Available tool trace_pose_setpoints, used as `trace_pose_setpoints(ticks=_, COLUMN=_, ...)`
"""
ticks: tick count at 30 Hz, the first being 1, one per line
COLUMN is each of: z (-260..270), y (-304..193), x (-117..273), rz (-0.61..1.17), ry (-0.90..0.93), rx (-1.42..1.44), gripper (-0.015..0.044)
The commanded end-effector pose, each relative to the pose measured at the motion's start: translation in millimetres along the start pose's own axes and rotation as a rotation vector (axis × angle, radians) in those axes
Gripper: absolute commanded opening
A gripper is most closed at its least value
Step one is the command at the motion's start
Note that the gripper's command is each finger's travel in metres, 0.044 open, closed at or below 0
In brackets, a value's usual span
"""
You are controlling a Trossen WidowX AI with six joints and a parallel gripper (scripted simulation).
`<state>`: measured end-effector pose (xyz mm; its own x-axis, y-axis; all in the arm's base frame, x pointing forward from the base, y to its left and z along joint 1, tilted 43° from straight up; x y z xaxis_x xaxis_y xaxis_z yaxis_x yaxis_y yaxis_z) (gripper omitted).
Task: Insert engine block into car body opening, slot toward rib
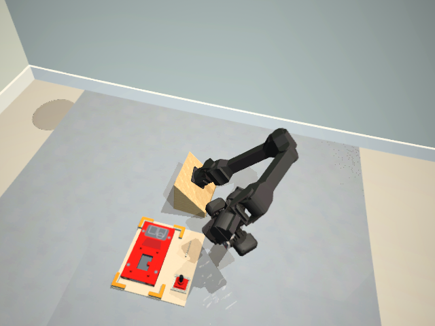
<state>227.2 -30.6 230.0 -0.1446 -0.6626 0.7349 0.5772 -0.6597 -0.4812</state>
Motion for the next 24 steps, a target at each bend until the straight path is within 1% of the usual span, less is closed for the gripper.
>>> trace_pose_setpoints(ticks=1, z=-1, y=-4, x=1, rz=-0.026, ry=0.007, rx=0.000, gripper=0.0000)
trace_pose_setpoints(ticks=4, z=-1, y=-7, x=1, rz=-0.048, ry=0.007, rx=0.001, gripper=0.0000)
trace_pose_setpoints(ticks=7, z=-2, y=-14, x=0, rz=-0.109, ry=0.009, rx=0.001, gripper=0.0000)
trace_pose_setpoints(ticks=20, z=-6, y=-60, x=-18, rz=-0.505, ry=0.014, rx=0.005, gripper=0.0000)
trace_pose_setpoints(ticks=24, z=-8, y=-73, x=-25, rz=-0.622, ry=0.043, rx=0.002, gripper=0.0000)
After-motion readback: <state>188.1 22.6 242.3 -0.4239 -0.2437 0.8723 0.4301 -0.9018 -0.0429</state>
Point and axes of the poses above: the point midway between the two fingers, 35 mm back from their tips, its own x axis back along the fingers, its own z axis across the jaws, y = z × x, the point moved 9 cm from there along x, back along the fingers, and after that the axes turned 7 degrees about -x, right-handed, at the moved point
